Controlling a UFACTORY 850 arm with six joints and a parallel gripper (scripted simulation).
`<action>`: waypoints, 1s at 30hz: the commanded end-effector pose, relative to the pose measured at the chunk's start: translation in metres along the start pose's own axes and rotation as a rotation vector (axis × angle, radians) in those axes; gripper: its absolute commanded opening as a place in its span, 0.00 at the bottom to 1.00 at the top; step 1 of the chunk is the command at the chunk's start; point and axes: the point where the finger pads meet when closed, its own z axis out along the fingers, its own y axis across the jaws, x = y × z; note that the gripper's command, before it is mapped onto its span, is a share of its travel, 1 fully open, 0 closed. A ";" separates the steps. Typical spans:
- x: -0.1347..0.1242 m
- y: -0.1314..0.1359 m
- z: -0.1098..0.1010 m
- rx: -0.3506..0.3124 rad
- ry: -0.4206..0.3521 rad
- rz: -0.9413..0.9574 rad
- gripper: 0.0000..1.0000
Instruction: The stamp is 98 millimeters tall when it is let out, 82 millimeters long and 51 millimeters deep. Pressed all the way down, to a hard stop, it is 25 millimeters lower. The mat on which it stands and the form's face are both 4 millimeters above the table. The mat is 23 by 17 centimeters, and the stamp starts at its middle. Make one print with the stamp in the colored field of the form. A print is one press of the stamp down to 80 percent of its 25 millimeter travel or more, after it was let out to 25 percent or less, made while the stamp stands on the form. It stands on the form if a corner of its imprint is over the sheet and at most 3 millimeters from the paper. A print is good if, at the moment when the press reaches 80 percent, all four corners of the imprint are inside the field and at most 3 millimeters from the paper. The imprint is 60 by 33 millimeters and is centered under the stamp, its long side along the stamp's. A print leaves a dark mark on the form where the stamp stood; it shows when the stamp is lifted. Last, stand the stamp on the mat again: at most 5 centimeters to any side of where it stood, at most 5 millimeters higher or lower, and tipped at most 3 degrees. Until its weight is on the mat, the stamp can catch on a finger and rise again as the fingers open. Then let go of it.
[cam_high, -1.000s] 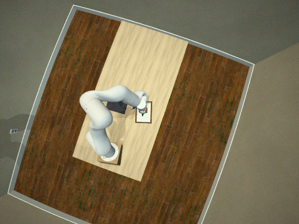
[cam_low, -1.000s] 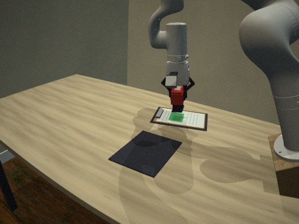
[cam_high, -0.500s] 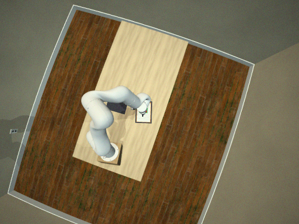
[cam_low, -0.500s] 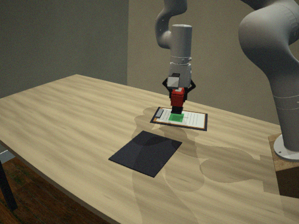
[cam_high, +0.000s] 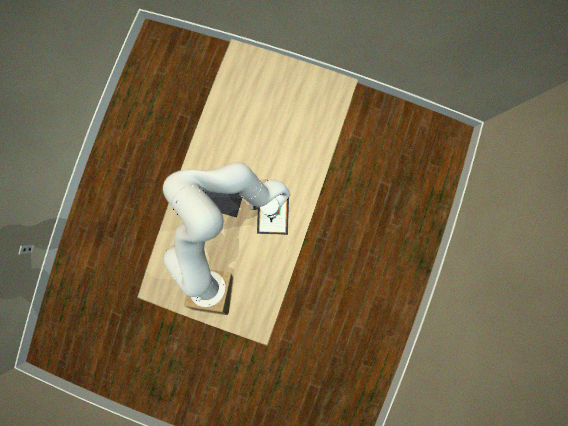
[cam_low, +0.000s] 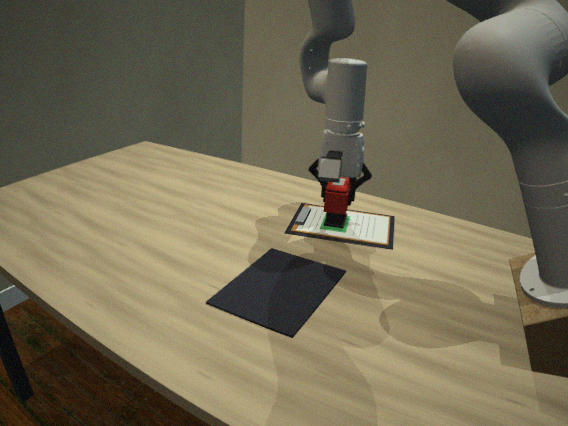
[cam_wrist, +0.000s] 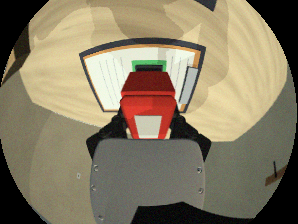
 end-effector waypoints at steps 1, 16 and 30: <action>-0.001 0.001 0.006 -0.011 -0.006 -0.001 0.34; -0.001 0.001 0.009 -0.011 -0.006 -0.001 0.34; -0.001 0.001 0.029 -0.011 -0.006 -0.001 0.34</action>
